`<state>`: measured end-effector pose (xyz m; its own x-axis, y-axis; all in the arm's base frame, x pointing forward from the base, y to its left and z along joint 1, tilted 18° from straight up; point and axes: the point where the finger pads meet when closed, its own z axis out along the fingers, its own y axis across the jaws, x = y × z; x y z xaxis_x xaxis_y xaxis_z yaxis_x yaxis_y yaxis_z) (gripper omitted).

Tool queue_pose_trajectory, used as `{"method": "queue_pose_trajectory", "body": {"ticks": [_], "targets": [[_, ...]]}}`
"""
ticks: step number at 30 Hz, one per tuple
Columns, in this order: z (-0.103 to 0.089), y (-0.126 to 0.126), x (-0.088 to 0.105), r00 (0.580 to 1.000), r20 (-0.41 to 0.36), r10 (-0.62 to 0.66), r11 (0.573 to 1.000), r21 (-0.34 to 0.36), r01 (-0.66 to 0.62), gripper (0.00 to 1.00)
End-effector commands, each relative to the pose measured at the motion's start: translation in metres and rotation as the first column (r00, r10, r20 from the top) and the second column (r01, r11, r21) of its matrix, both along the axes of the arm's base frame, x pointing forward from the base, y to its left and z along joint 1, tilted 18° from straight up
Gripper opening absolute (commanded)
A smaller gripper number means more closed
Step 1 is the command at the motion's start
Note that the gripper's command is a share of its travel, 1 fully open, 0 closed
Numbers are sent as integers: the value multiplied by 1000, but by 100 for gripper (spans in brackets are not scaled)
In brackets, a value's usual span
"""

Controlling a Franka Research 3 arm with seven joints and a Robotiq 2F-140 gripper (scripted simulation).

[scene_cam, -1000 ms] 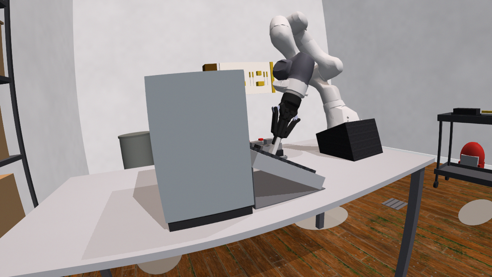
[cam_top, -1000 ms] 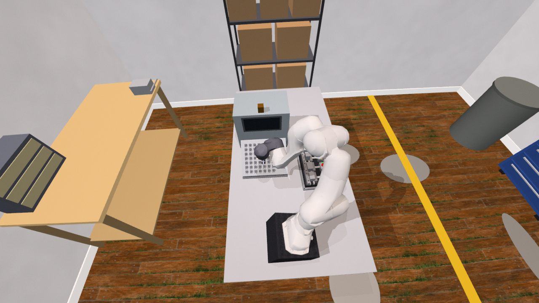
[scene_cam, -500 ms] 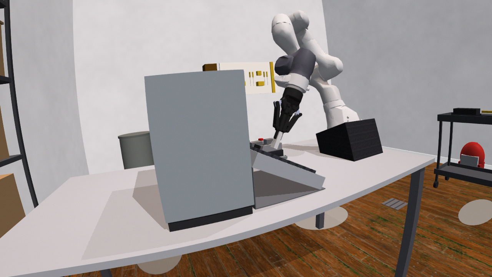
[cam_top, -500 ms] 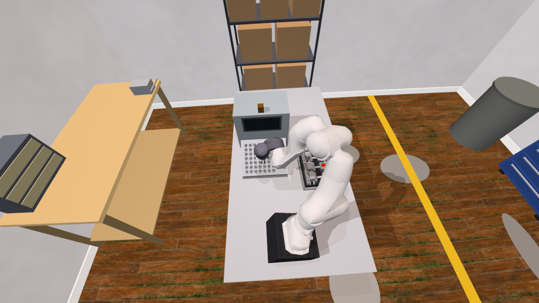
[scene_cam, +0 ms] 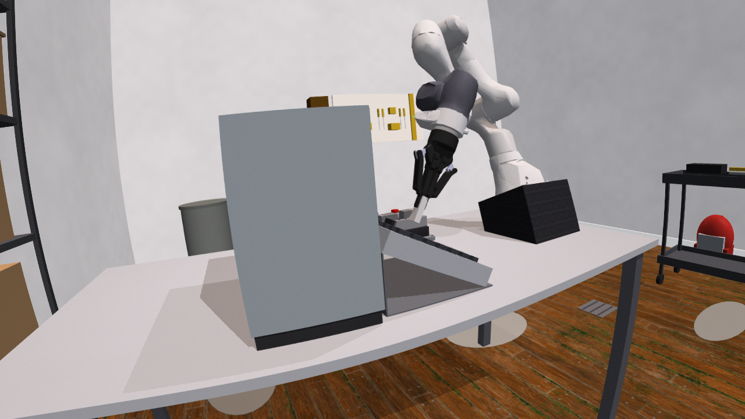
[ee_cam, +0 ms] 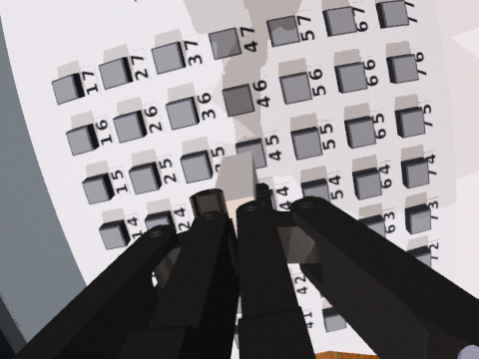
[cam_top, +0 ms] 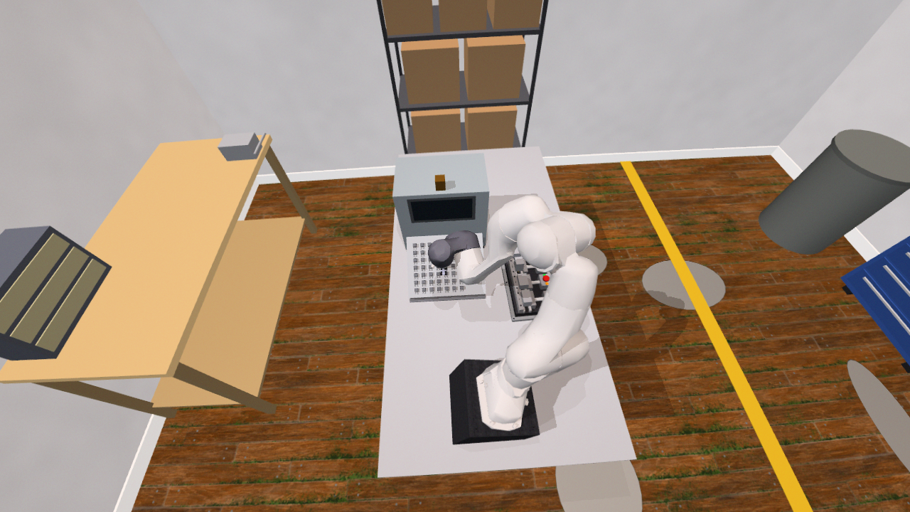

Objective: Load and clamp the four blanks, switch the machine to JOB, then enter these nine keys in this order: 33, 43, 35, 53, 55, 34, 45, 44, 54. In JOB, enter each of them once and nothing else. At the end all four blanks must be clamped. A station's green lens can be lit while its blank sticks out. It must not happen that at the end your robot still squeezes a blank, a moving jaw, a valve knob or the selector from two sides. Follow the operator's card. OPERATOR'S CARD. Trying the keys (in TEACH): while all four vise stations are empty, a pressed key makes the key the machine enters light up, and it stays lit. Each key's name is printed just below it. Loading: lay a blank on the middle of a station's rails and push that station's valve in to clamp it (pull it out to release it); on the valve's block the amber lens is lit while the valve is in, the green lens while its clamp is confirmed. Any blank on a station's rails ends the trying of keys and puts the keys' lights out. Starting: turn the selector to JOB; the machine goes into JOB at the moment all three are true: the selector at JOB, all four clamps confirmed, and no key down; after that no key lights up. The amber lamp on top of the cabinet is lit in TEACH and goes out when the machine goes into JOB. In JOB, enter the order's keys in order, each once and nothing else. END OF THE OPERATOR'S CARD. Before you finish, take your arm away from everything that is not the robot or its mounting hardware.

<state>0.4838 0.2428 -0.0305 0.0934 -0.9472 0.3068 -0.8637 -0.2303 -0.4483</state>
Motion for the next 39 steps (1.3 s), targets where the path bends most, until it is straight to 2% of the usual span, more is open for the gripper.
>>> {"method": "queue_pose_trajectory", "body": {"ticks": [1, 4, 6, 10, 39], "targets": [[6, 13, 14, 1000, -3, 12, 1000, -11, -12, 0], [13, 30, 34, 1000, -3, 12, 1000, -11, -12, 0], [13, 30, 34, 1000, -3, 12, 1000, -11, -12, 0], [18, 44, 49, 1000, -3, 12, 1000, -11, -12, 0], [0, 40, 61, 1000, -3, 12, 1000, -11, -12, 0]]}}
